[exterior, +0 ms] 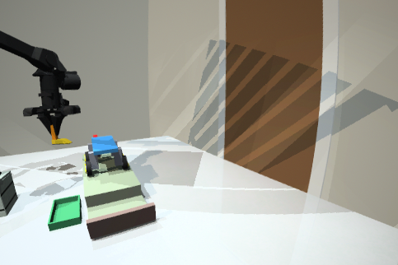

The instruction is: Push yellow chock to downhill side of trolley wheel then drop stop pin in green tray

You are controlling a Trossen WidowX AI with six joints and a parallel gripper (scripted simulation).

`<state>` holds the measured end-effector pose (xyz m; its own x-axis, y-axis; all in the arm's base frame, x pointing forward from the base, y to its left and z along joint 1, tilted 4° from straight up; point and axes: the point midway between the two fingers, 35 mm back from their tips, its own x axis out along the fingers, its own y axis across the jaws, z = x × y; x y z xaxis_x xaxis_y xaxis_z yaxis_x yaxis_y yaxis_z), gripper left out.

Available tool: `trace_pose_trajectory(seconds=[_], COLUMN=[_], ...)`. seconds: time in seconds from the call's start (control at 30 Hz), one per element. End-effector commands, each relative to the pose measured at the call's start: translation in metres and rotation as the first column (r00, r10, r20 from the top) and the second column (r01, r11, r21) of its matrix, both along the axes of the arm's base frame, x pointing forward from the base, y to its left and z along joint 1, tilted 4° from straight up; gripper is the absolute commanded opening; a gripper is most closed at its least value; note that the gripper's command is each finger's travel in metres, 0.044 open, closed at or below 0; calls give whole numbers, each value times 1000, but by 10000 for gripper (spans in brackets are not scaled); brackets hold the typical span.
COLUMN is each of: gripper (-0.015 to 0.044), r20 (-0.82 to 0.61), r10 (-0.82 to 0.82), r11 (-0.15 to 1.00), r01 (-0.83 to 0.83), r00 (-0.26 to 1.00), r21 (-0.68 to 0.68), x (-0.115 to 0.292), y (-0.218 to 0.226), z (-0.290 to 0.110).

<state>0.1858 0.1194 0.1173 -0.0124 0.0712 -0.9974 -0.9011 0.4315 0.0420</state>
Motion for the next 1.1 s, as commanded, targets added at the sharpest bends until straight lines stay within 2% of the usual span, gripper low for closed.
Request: trace_pose_trajectory(seconds=[0.0,0.23,0.5,0.77,1.07], gripper=[0,0,0,0,0], r20=[-6,-20,-34,-44,-52], r10=[-116,-344,-581,-776,-928], r11=[993,939,814,631,371], r01=[116,344,581,775,927], r00=[993,939,813,629,369], r21=[-5,-10,-21,-34,-53], x=[0,0,0,0,0], y=[-1,-1,-1,-1,-1], z=[0,0,0,0,0])
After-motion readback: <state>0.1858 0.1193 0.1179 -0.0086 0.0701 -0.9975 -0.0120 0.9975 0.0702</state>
